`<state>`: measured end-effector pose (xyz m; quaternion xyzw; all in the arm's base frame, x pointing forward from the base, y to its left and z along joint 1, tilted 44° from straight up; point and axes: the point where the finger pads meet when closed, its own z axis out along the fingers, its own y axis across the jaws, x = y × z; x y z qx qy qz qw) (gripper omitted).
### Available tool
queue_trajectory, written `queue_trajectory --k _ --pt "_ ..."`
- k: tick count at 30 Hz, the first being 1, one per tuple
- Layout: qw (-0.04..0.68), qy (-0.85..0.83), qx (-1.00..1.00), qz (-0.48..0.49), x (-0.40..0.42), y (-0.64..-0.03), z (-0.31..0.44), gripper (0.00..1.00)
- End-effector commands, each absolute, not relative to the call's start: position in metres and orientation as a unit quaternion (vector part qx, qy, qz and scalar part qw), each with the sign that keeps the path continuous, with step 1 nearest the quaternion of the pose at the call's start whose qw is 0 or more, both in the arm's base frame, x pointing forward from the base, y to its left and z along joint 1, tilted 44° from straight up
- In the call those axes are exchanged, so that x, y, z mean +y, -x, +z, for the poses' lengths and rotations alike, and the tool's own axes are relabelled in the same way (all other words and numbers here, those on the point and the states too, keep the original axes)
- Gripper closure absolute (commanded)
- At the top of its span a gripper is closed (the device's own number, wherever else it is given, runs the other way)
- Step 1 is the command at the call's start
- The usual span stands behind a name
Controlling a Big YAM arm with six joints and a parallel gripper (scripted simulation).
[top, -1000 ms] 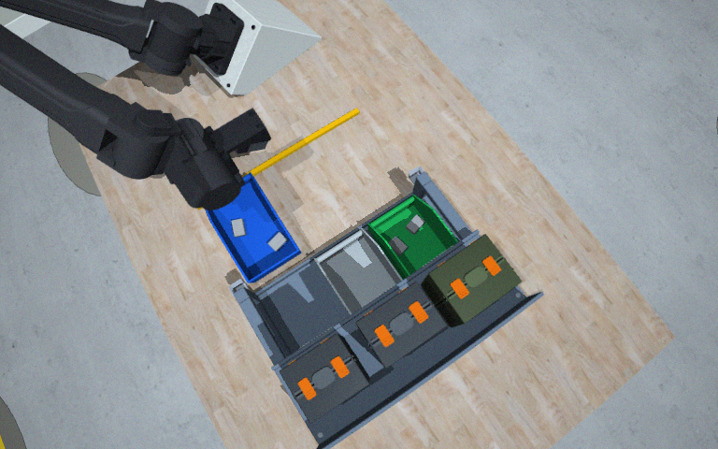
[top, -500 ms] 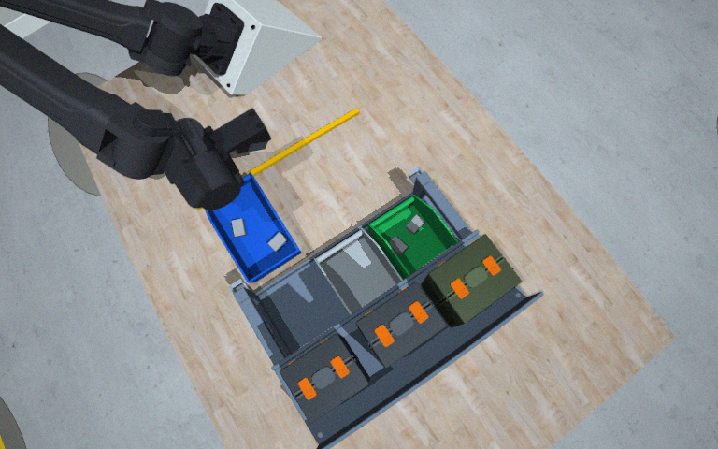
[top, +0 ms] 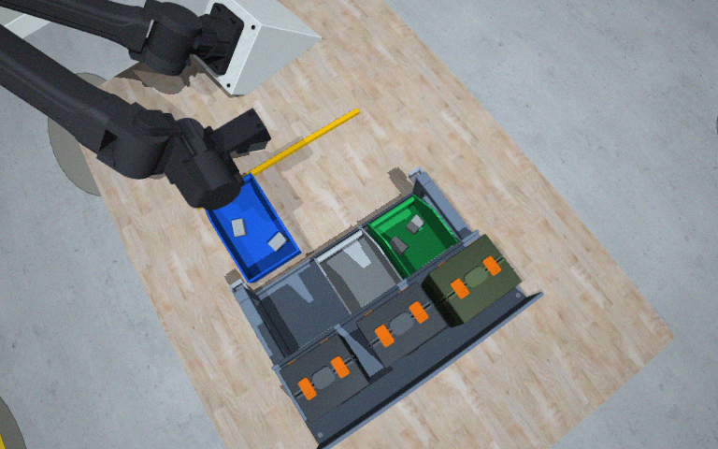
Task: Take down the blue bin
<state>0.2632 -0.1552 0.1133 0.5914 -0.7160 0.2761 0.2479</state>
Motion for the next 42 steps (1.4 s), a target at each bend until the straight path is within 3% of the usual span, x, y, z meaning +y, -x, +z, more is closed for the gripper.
queue_trajectory --k 1,42 --pt "0.234 -0.592 -0.714 0.291 -0.1480 -0.2706 0.1251 1.00" --pt "0.234 -0.592 -0.714 0.291 -0.1557 -0.2695 0.1189 1.00"
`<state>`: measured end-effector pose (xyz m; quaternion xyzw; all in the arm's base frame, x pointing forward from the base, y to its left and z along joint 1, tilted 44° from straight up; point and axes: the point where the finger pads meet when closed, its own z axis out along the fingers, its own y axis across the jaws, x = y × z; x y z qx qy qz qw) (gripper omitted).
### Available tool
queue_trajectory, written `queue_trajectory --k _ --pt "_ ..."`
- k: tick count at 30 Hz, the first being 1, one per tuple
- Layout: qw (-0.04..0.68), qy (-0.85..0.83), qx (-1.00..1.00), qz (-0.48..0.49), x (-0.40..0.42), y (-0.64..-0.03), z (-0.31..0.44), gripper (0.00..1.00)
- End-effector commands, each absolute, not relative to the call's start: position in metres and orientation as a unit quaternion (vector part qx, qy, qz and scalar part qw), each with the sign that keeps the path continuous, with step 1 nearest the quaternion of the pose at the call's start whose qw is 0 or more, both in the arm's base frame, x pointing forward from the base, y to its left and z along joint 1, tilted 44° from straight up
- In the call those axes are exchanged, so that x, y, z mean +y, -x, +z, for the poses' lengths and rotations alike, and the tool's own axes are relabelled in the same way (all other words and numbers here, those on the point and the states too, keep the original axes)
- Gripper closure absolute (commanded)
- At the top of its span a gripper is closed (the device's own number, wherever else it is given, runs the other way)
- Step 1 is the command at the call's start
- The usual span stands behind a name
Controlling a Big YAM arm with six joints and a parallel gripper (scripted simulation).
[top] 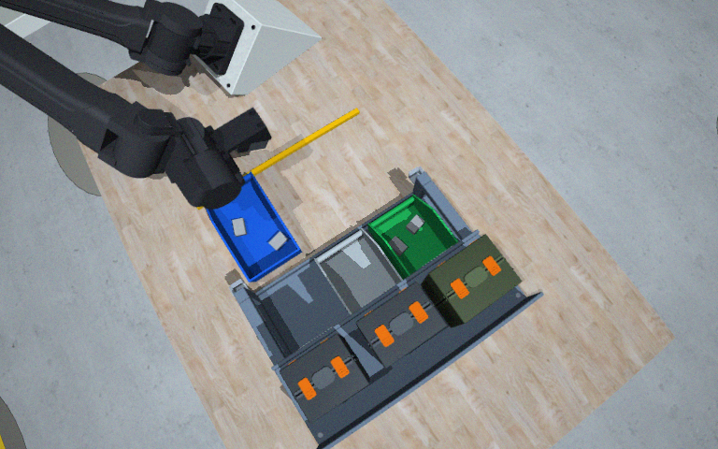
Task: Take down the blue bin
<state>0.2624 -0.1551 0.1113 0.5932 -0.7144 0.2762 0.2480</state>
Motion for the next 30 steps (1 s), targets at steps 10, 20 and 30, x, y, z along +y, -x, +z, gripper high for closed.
queue_trajectory --k 10,20,30 --pt "0.235 -0.592 -0.715 0.290 -0.159 -0.271 0.116 1.00" --pt "0.242 -0.595 -0.712 0.283 -0.161 -0.268 0.107 1.00" --pt "0.240 -0.594 -0.713 0.284 -0.165 -0.268 0.105 1.00"
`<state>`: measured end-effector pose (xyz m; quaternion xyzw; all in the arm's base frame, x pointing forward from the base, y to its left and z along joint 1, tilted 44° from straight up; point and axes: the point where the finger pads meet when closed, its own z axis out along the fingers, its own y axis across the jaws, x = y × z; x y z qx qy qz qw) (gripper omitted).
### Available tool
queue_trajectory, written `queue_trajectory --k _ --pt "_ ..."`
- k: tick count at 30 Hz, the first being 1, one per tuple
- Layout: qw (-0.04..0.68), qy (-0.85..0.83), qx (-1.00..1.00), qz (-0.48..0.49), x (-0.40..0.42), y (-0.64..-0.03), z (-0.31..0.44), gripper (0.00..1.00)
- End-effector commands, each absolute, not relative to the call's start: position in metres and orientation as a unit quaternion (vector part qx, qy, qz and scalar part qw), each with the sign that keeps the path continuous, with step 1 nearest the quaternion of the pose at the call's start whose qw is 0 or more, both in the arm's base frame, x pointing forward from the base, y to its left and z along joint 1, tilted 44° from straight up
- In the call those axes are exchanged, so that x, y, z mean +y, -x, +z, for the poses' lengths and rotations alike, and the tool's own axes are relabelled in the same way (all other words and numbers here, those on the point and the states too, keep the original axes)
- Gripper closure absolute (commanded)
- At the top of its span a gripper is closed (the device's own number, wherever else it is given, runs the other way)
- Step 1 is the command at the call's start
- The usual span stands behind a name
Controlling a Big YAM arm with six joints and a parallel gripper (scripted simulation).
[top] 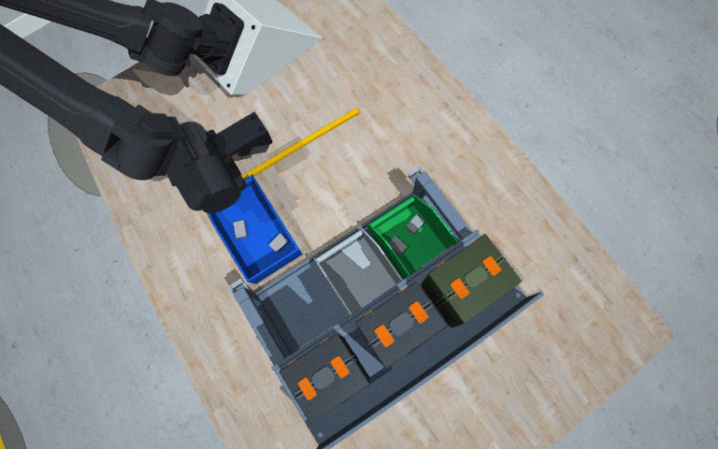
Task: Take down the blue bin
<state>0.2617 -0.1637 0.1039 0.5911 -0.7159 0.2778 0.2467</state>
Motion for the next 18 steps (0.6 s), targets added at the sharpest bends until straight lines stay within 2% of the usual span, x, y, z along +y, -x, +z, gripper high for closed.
queue_trajectory --k 1,18 --pt "0.240 -0.594 -0.713 0.285 -0.1652 -0.2687 0.1052 1.00" --pt "0.243 -0.592 -0.715 0.282 -0.1718 -0.2662 0.0980 1.00"
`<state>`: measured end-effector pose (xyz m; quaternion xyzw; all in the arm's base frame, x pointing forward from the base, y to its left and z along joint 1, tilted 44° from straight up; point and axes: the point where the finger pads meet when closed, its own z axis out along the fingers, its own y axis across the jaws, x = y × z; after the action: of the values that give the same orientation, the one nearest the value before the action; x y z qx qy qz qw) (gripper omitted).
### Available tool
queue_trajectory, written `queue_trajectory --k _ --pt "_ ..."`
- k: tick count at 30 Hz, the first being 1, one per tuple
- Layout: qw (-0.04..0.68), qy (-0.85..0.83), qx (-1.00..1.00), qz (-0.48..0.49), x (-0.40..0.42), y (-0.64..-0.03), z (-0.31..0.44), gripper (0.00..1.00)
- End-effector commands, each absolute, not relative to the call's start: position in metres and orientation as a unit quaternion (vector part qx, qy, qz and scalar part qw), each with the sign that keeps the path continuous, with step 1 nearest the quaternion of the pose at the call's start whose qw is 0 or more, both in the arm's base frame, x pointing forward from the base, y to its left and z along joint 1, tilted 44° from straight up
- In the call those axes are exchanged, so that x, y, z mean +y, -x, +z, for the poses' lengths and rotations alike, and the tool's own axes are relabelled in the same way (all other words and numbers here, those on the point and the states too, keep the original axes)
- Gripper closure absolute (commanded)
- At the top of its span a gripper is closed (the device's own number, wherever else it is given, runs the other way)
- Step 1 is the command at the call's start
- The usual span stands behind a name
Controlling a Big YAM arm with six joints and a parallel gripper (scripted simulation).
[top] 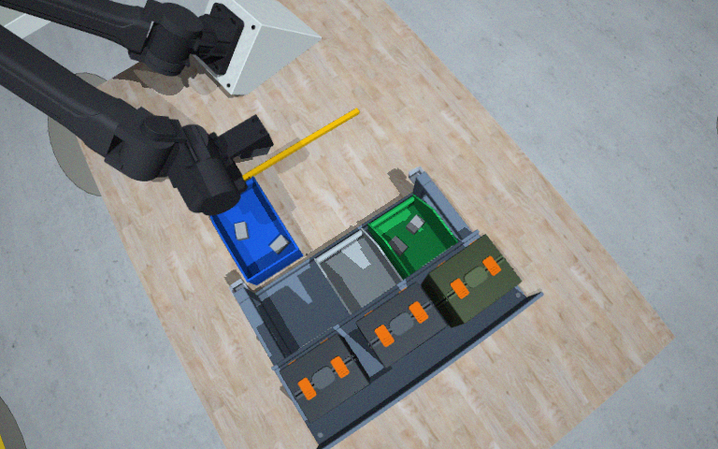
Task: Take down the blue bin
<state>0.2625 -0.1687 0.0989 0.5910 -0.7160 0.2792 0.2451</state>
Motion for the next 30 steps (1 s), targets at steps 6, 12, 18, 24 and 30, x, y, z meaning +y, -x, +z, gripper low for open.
queue_trajectory --k 6,12,18,24,30 --pt "0.244 -0.592 -0.715 0.280 -0.174 -0.266 0.096 1.00" --pt "0.245 -0.592 -0.715 0.279 -0.176 -0.265 0.093 1.00" --pt "0.243 -0.592 -0.715 0.282 -0.176 -0.266 0.094 1.00" --pt "0.245 -0.593 -0.715 0.279 -0.177 -0.265 0.091 1.00" --pt "0.243 -0.592 -0.715 0.281 -0.178 -0.266 0.091 1.00"
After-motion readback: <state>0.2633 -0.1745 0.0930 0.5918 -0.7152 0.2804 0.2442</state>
